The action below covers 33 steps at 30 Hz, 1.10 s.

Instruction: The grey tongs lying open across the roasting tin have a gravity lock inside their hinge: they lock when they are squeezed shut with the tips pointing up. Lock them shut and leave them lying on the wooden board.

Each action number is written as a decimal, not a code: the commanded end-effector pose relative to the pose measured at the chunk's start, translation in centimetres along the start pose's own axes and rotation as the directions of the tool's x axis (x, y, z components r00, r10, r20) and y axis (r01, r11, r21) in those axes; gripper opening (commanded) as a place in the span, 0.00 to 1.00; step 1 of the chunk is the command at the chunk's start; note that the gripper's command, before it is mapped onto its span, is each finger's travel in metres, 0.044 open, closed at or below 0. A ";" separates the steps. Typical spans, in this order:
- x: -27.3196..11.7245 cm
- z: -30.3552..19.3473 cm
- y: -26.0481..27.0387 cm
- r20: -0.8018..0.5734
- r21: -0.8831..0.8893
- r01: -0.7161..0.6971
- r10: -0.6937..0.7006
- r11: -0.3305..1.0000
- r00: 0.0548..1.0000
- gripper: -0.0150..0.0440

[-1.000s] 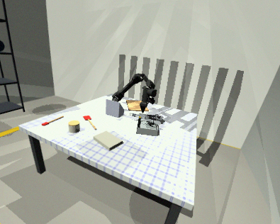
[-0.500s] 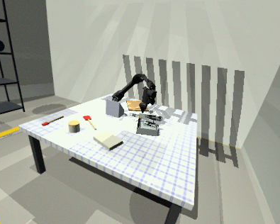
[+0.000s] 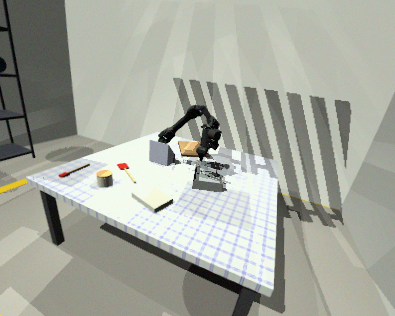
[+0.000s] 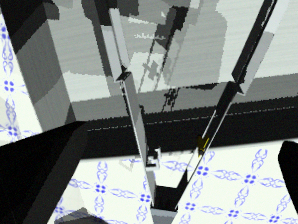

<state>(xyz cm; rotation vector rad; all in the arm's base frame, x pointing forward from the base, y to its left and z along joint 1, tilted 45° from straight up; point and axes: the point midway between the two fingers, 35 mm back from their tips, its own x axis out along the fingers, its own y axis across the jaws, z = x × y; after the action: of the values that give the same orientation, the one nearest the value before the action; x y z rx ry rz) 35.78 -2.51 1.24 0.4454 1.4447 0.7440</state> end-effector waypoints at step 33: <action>6.1 0.2 0.2 0.002 0.004 -0.006 0.006 1.000 1.000 1.00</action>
<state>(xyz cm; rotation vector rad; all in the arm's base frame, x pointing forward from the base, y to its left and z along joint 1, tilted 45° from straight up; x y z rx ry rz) 35.84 1.33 -2.64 0.4459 1.4431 0.7445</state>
